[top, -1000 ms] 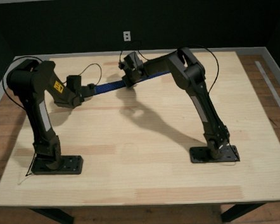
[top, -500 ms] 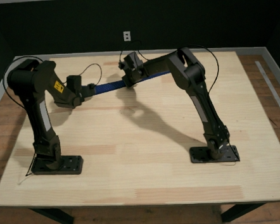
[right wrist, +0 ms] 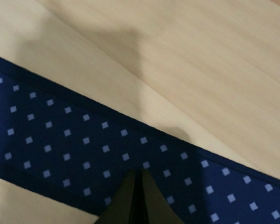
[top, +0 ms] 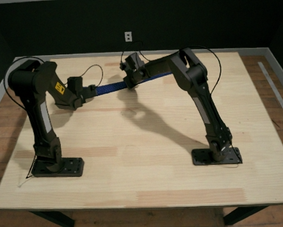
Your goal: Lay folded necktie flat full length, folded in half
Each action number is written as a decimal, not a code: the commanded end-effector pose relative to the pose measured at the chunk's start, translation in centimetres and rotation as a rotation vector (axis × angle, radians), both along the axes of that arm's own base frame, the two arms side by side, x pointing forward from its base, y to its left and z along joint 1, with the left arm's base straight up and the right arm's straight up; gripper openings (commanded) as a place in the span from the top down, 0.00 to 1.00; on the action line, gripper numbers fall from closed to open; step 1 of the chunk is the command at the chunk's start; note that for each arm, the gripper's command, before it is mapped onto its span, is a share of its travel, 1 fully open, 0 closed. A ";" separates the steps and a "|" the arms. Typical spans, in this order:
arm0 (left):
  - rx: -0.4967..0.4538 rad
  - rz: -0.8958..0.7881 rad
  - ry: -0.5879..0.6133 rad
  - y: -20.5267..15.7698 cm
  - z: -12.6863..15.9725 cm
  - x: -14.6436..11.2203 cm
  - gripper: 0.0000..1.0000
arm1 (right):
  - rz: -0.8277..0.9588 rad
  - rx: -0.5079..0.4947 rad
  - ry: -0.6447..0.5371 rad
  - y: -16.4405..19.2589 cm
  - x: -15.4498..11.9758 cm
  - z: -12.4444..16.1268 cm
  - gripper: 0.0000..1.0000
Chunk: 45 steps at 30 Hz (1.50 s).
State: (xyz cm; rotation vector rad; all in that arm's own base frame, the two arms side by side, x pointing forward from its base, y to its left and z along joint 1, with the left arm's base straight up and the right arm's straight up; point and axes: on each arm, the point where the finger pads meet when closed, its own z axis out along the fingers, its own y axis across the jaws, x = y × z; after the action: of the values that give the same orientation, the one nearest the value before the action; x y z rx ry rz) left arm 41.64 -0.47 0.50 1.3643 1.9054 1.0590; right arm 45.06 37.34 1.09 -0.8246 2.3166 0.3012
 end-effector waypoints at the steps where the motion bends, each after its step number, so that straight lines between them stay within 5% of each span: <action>1: -0.003 0.010 0.000 0.1 -0.3 0.0 0.83 | 0.005 -0.003 0.007 -0.2 -0.2 -0.4 0.96; 45: -0.003 0.010 0.000 -2.4 -0.7 0.6 0.83 | 0.005 -0.003 0.007 -0.2 -0.2 -0.4 0.96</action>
State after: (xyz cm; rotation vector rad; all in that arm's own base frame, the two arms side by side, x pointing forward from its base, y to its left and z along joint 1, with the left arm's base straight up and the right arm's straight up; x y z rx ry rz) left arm 41.61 -2.70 -0.32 1.3708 1.9070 1.0588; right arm 45.06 37.34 1.09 -0.8246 2.3166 0.3012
